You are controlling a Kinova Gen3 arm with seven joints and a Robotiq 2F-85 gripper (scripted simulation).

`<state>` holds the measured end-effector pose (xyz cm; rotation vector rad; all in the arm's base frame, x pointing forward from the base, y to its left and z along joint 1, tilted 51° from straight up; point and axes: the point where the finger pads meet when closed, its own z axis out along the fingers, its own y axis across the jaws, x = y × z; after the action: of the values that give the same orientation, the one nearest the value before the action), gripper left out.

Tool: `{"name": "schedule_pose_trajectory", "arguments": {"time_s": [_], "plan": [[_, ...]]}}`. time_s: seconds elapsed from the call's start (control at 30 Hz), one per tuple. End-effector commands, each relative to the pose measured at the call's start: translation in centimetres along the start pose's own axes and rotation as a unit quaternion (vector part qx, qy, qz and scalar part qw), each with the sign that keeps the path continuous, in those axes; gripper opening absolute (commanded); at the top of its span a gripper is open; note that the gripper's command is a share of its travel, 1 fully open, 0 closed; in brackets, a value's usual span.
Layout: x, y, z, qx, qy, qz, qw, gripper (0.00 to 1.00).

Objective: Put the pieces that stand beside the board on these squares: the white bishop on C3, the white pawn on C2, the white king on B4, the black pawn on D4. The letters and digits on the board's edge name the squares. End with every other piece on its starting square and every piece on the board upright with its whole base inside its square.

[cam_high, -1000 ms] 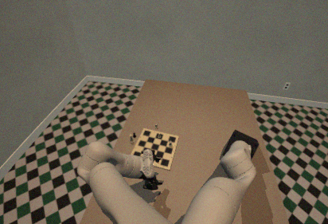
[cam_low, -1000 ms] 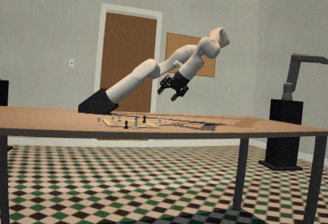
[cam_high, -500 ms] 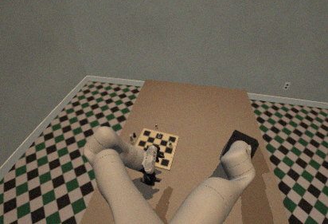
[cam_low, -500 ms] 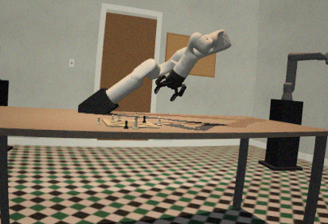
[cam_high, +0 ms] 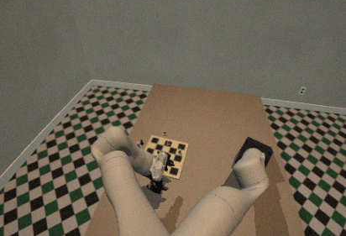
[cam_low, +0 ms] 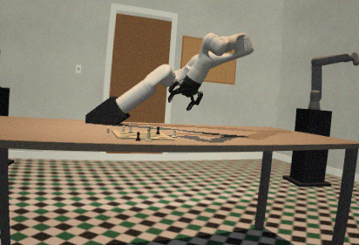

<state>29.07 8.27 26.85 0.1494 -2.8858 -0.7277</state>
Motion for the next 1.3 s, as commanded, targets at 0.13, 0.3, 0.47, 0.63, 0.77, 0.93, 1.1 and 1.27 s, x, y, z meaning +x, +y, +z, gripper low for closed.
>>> {"name": "schedule_pose_trajectory", "arguments": {"time_s": [0.13, 0.3, 0.47, 0.63, 0.77, 0.93, 1.1, 1.27], "plan": [[-0.3, -0.2, -0.1, -0.018, -0.008, 0.031, 0.999, 1.00], [-0.6, -0.2, -0.3, -0.036, -0.015, 0.060, 0.997, 1.00], [-0.6, -0.2, -0.3, -0.036, -0.015, 0.060, 0.997, 1.00], [-0.9, -0.3, -0.4, -0.054, -0.023, 0.087, 0.994, 1.00], [-0.9, -0.3, -0.4, -0.054, -0.023, 0.087, 0.994, 1.00], [-1.3, -0.4, -0.6, -0.071, -0.032, 0.113, 0.990, 1.00], [-1.3, -0.4, -0.6, -0.071, -0.032, 0.113, 0.990, 1.00], [-1.6, -0.5, -0.9, -0.088, -0.040, 0.138, 0.986, 1.00]]}}
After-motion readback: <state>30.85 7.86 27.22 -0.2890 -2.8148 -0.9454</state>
